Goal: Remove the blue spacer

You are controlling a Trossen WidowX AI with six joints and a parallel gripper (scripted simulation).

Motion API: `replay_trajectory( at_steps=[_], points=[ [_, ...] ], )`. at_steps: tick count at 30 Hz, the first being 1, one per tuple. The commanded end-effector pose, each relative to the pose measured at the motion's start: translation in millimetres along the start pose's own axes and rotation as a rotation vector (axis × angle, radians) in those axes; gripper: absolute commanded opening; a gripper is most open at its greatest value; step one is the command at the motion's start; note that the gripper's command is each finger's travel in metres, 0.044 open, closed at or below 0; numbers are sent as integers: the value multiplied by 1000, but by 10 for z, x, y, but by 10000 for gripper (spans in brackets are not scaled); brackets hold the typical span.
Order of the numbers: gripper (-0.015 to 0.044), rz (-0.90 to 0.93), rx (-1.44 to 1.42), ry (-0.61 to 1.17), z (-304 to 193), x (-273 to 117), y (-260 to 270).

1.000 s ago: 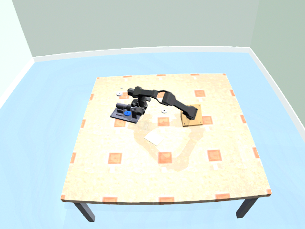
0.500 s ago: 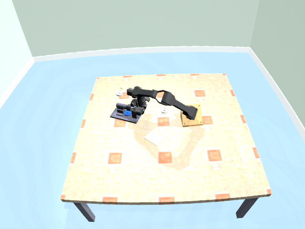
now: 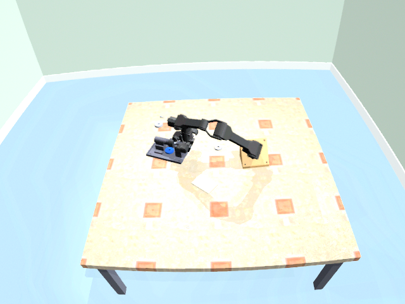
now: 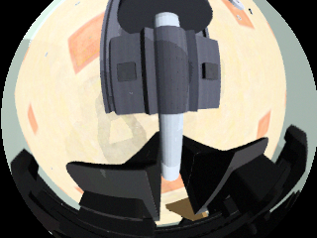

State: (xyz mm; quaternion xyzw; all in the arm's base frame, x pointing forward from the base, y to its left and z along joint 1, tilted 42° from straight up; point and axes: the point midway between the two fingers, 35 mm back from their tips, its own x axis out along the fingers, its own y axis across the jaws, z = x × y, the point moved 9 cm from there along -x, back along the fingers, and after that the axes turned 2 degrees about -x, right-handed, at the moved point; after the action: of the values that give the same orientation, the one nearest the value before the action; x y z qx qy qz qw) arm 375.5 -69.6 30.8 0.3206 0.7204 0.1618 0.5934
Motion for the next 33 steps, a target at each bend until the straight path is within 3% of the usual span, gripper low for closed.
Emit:
replay_trajectory(
  at_steps=[1, 33],
  points=[
    [0, 2, -1, -8, 39, -9, 3],
    [0, 2, -1, -9, 143, -12, 1]
  ],
)
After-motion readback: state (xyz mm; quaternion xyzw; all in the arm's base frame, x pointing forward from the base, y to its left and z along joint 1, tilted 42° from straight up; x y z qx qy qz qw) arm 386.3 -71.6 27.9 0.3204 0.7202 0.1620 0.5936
